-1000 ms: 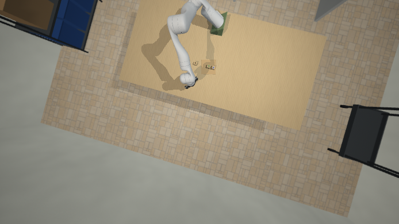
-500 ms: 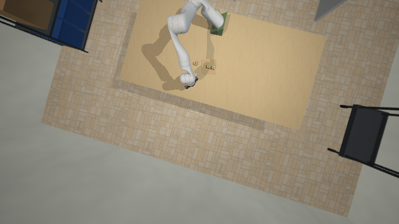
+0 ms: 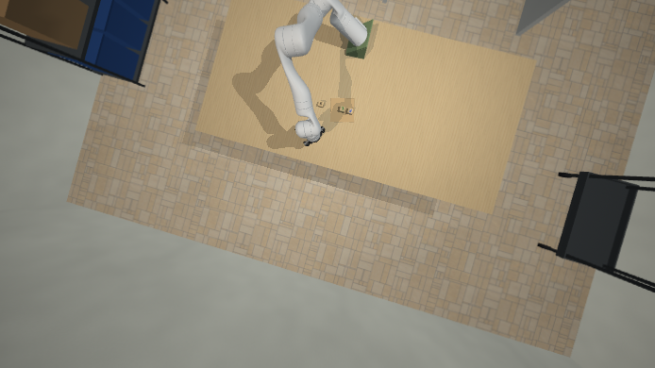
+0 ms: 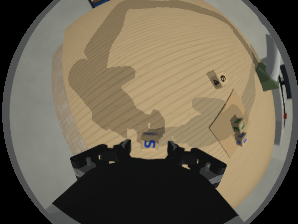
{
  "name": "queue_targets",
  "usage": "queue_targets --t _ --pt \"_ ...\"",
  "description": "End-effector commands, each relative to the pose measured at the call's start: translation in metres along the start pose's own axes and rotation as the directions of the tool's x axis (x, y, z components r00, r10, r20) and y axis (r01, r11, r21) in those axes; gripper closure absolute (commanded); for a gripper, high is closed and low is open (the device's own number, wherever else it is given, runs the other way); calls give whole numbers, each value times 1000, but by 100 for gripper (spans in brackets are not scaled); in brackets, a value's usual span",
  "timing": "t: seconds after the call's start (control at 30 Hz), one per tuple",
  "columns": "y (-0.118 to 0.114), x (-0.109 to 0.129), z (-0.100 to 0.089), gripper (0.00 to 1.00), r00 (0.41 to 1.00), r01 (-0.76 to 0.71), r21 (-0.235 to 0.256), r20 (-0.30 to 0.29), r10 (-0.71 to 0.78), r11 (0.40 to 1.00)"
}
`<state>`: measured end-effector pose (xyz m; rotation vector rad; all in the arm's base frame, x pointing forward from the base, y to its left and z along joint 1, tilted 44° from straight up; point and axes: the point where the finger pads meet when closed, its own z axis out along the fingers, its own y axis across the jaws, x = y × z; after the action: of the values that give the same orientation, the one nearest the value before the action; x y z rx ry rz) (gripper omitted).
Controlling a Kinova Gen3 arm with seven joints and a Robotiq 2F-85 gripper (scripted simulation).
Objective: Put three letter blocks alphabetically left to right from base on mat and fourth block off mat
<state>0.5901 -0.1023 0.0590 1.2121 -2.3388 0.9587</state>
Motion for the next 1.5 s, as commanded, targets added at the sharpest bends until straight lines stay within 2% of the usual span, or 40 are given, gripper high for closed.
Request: queue_targets --t 0.0,0.5,1.47 --pt "0 1 3 33 1000 0 -2 -2 0 1000" --pt "0 1 30 33 1000 0 -2 -2 0 1000" --pt "0 1 31 33 1000 0 -2 -2 0 1000"
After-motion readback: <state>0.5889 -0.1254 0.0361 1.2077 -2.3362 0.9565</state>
